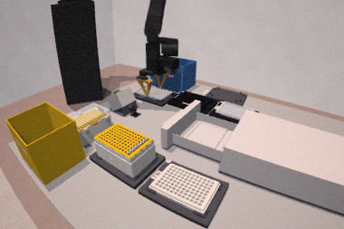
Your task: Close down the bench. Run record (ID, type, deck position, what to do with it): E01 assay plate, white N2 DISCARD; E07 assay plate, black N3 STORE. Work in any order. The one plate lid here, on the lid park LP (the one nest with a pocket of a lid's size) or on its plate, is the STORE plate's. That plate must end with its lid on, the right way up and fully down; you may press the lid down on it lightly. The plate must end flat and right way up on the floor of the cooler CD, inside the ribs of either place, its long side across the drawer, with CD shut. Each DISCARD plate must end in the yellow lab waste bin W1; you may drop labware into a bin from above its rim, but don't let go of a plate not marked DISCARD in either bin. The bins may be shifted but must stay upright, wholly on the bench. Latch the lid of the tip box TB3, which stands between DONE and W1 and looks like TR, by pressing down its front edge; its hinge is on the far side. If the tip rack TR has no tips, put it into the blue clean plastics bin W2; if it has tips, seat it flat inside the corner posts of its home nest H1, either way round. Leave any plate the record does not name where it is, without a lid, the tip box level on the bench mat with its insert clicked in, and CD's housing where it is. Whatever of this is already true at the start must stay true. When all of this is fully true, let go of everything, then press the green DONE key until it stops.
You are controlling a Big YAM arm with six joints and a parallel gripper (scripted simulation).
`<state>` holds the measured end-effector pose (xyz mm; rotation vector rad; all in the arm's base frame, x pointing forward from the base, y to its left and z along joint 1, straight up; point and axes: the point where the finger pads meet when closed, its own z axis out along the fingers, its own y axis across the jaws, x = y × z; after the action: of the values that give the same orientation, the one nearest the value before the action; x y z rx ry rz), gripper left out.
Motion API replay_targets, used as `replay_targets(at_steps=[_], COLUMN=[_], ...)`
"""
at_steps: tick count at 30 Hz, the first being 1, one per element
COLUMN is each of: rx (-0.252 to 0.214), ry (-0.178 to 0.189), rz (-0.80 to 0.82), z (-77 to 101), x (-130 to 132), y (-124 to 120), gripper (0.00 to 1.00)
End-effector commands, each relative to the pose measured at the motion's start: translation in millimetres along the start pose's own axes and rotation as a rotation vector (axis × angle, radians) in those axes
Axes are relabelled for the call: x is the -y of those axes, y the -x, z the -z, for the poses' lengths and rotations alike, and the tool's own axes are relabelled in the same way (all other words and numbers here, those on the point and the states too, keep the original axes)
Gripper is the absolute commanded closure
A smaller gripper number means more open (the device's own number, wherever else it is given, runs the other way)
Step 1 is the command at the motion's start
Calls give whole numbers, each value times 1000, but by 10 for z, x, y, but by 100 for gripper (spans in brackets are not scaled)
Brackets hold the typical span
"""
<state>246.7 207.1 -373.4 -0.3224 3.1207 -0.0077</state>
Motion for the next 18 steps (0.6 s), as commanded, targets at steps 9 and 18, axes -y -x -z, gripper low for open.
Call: replay_targets(at_steps=[9,18], rx=[8,20], ry=[1,7], rz=[-23,-21], z=[-148,-101], x=[24,-15], y=[40,105], gripper=[0,0])
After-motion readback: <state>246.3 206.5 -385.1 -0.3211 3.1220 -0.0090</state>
